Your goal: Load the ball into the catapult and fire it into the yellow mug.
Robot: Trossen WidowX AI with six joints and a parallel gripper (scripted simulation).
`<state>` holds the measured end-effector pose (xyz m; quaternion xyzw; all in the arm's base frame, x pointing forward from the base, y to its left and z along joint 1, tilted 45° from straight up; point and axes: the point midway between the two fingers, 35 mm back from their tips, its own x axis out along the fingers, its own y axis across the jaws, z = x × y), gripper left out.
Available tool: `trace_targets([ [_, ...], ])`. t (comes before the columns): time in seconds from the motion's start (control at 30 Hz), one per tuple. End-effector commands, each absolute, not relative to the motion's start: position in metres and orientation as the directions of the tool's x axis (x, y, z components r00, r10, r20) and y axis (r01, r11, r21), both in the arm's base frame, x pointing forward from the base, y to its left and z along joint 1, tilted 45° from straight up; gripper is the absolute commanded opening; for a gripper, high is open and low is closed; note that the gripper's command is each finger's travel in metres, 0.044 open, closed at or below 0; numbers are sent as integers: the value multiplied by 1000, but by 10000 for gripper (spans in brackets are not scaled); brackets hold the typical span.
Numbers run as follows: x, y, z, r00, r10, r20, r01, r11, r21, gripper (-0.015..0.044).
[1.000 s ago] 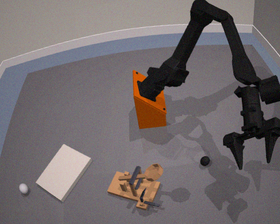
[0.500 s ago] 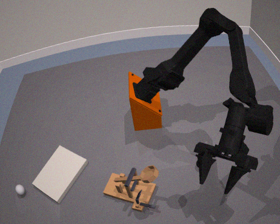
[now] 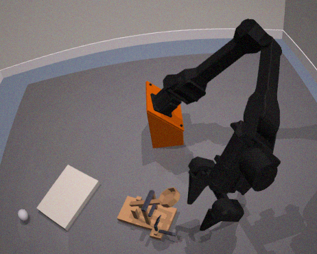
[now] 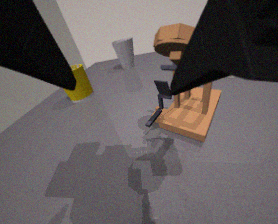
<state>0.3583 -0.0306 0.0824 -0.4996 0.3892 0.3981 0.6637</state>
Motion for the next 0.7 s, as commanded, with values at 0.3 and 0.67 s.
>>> trace_targets([
  [0.3,325,-72,36,142,387,-911,-955,295,-24,440],
  [0.67,295,-107,17,105,623,-776,-899,392,194,440],
])
